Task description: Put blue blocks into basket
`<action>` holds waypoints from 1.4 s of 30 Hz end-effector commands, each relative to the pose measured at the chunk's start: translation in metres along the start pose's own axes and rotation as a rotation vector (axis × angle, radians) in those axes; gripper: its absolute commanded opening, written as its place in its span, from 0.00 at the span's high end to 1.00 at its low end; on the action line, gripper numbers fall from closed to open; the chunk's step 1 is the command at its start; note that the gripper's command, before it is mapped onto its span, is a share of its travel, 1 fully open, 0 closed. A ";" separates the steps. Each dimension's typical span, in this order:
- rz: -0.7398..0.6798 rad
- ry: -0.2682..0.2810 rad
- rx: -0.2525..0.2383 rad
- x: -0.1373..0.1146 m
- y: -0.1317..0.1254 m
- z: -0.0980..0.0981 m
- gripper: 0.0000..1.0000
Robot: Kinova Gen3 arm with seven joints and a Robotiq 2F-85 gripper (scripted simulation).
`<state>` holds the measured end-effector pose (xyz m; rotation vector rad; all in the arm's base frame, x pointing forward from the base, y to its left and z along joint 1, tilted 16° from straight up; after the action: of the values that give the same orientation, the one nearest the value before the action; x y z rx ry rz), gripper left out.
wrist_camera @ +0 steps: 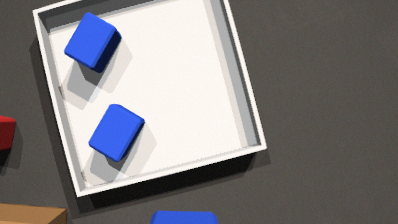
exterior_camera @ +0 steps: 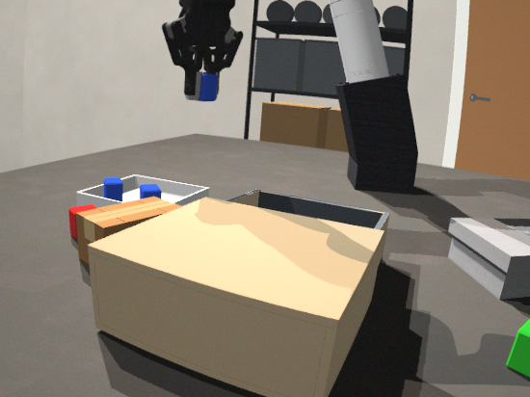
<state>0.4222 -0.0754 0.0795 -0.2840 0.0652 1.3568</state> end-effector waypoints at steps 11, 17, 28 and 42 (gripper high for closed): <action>-0.483 0.003 -0.018 -0.058 0.005 0.004 0.90; -0.507 0.003 -0.020 -0.061 0.006 0.005 0.90; -0.507 0.003 -0.020 -0.061 0.006 0.004 0.90; -0.508 0.003 -0.020 -0.061 0.005 0.000 0.90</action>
<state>0.4033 -0.1323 0.0912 -0.2946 -0.0172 0.8532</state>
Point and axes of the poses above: the point where the finger pads meet when closed, its own z axis back along the fingers, its own y axis across the jaws, x = y × z, the point moved 4 cm from there along z, back along the fingers, and after that the axes turned 7 degrees about -z, right-handed, at the moved point
